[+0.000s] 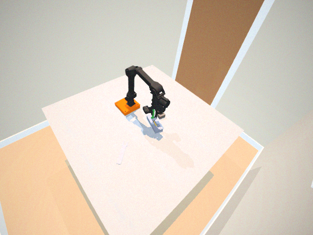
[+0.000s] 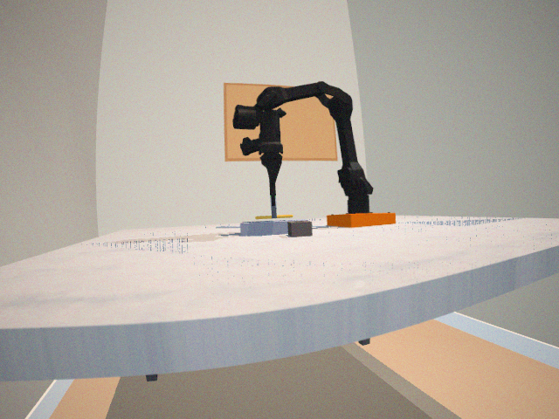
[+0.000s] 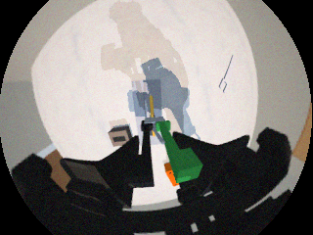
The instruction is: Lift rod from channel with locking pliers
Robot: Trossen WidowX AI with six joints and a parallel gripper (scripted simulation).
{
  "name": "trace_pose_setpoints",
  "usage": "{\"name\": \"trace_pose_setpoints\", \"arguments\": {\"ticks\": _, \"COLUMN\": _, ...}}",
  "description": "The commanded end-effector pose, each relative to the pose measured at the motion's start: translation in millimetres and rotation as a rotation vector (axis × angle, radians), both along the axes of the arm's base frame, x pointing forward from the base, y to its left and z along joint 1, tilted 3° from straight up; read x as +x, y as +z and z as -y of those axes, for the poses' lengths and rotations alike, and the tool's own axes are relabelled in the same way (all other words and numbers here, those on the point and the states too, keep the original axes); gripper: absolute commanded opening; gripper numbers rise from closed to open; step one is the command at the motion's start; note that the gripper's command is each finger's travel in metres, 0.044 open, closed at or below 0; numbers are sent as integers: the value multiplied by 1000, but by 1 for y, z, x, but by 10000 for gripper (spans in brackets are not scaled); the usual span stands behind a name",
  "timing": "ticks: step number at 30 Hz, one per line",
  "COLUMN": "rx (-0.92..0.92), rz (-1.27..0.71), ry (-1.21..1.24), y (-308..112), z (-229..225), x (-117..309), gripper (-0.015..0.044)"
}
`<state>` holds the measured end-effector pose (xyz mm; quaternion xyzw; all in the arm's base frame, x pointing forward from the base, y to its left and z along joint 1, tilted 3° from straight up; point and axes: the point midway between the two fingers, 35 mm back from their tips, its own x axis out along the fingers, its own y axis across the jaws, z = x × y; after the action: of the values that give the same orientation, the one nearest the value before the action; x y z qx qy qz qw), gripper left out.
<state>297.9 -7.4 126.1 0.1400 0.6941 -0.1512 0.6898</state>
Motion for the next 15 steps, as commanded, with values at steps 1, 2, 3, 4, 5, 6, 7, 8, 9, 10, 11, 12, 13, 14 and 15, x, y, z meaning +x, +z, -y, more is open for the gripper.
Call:
{"name": "trace_pose_setpoints", "arguments": {"ticks": 1, "rx": -16, "rz": 36, "ry": 5, "y": 9, "z": 0, "x": 3, "gripper": 101}}
{"name": "trace_pose_setpoints", "arguments": {"ticks": 2, "rx": -20, "rz": 42, "ry": 6, "y": 10, "z": 0, "x": 4, "gripper": 101}}
{"name": "trace_pose_setpoints", "arguments": {"ticks": 3, "rx": -23, "rz": 49, "ry": 7, "y": 11, "z": 0, "x": 5, "gripper": 101}}
{"name": "trace_pose_setpoints", "arguments": {"ticks": 4, "rx": -27, "rz": 56, "ry": 8, "y": 13, "z": 0, "x": 6, "gripper": 101}}
{"name": "trace_pose_setpoints", "arguments": {"ticks": 5, "rx": -31, "rz": 63, "ry": 9, "y": 14, "z": 0, "x": 6, "gripper": 101}}
{"name": "trace_pose_setpoints", "arguments": {"ticks": 6, "rx": -34, "rz": 70, "ry": 10, "y": 15, "z": 0, "x": 7, "gripper": 101}}
{"name": "trace_pose_setpoints", "arguments": {"ticks": 7, "rx": -38, "rz": 77, "ry": 11, "y": 17, "z": 0, "x": 8, "gripper": 101}}
{"name": "trace_pose_setpoints", "arguments": {"ticks": 8, "rx": -41, "rz": 84, "ry": 11, "y": 18, "z": 0, "x": 9, "gripper": 101}}
{"name": "trace_pose_setpoints", "arguments": {"ticks": 9, "rx": -45, "rz": 91, "ry": 12, "y": 20, "z": -1, "x": 10, "gripper": 101}}
{"name": "trace_pose_setpoints", "arguments": {"ticks": 10, "rx": -48, "rz": 98, "ry": 13, "y": 21, "z": -1, "x": 10, "gripper": 101}}
{"name": "trace_pose_setpoints", "arguments": {"ticks": 11, "rx": -52, "rz": 105, "ry": 13, "y": 22, "z": -1, "x": 11, "gripper": 101}}
{"name": "trace_pose_setpoints", "arguments": {"ticks": 12, "rx": -55, "rz": 112, "ry": 14, "y": 24, "z": -1, "x": 12, "gripper": 101}}
{"name": "trace_pose_setpoints", "arguments": {"ticks": 13, "rx": -58, "rz": 119, "ry": 15, "y": 25, "z": -1, "x": 13, "gripper": 101}}
{"name": "trace_pose_setpoints", "arguments": {"ticks": 14, "rx": -62, "rz": 126, "ry": 15, "y": 27, "z": -1, "x": 13, "gripper": 101}}
{"name": "trace_pose_setpoints", "arguments": {"ticks": 15, "rx": -65, "rz": 133, "ry": 16, "y": 28, "z": -1, "x": 14, "gripper": 101}}
